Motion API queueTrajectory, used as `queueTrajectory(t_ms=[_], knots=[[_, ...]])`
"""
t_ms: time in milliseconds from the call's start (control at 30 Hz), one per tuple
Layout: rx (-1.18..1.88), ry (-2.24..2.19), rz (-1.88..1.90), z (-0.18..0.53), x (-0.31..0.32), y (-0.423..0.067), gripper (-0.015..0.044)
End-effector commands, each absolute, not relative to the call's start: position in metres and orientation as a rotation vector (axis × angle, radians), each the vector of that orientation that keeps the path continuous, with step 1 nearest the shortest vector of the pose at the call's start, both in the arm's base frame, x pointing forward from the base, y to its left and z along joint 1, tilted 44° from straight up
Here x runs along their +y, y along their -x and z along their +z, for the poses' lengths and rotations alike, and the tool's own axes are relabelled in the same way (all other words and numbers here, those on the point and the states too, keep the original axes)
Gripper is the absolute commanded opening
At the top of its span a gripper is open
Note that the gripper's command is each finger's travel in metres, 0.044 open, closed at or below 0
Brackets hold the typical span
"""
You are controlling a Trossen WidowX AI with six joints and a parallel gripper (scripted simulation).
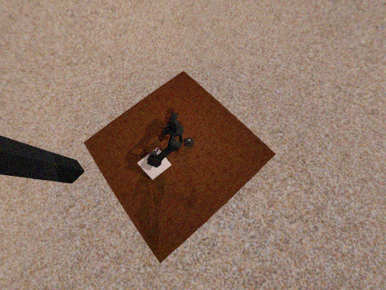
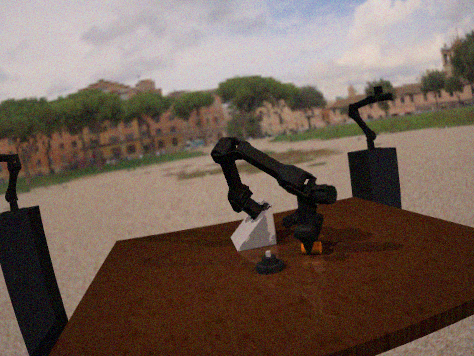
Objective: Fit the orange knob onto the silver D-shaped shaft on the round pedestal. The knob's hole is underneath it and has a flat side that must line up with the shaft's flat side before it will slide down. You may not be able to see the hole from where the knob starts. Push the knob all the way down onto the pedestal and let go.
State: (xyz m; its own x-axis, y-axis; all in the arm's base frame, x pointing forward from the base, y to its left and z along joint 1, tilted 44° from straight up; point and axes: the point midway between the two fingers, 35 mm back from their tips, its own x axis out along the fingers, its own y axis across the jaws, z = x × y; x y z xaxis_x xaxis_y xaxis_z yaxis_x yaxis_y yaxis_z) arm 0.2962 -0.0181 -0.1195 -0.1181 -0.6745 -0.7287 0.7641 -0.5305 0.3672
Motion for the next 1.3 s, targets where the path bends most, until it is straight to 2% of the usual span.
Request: queueTrajectory(t_ms=[0,133,500,867,1267], knots=[[0.119,-1.118,-1.818,-0.111,-0.009,-0.299,0.0440],[0.121,-1.117,-1.818,-0.076,0.023,-0.303,0.0440],[0.136,-1.104,-1.815,-0.076,0.023,-0.303,0.0440],[0.976,-0.272,-1.435,-0.078,0.028,-0.307,0.0440],[1.701,0.686,-0.654,-0.079,0.033,-0.311,0.0440]])
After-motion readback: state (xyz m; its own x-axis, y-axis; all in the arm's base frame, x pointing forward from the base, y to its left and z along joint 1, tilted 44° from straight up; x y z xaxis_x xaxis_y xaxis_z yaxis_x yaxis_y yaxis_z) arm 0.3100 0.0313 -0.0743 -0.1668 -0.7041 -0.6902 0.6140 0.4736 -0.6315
